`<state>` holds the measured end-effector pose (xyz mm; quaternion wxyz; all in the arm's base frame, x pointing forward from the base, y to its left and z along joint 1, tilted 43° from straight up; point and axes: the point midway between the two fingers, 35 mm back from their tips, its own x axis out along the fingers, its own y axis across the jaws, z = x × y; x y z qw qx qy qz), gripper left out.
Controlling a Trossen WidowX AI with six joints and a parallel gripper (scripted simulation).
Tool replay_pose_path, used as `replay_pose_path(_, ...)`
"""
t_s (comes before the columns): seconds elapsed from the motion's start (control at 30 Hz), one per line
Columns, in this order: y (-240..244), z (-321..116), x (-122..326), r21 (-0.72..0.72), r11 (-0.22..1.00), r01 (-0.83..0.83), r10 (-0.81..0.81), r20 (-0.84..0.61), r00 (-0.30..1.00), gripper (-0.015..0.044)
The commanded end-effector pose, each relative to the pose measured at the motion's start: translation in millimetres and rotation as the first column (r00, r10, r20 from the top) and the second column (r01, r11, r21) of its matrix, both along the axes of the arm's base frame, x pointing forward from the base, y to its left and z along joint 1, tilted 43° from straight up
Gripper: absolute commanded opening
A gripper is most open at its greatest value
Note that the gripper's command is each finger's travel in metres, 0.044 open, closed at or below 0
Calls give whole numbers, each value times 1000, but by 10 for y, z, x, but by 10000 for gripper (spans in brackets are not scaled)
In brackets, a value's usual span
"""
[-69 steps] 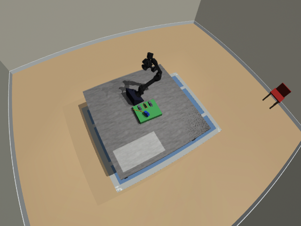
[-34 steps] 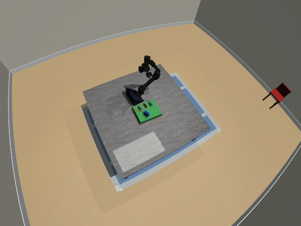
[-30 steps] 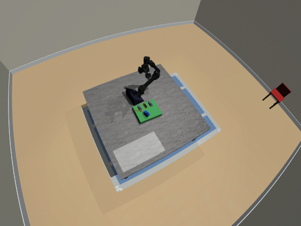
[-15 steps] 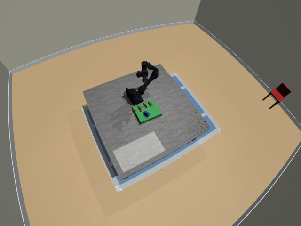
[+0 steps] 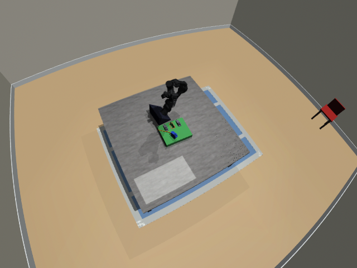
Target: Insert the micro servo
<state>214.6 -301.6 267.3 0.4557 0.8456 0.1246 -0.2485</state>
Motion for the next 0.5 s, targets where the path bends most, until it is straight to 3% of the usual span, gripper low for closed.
replay_pose_path(0.0,46,-147,90,-42,996,-84,82,-36,996,440)
replay_pose_path(0.47,327,-650,426,-187,876,-444,418,-165,893,440)
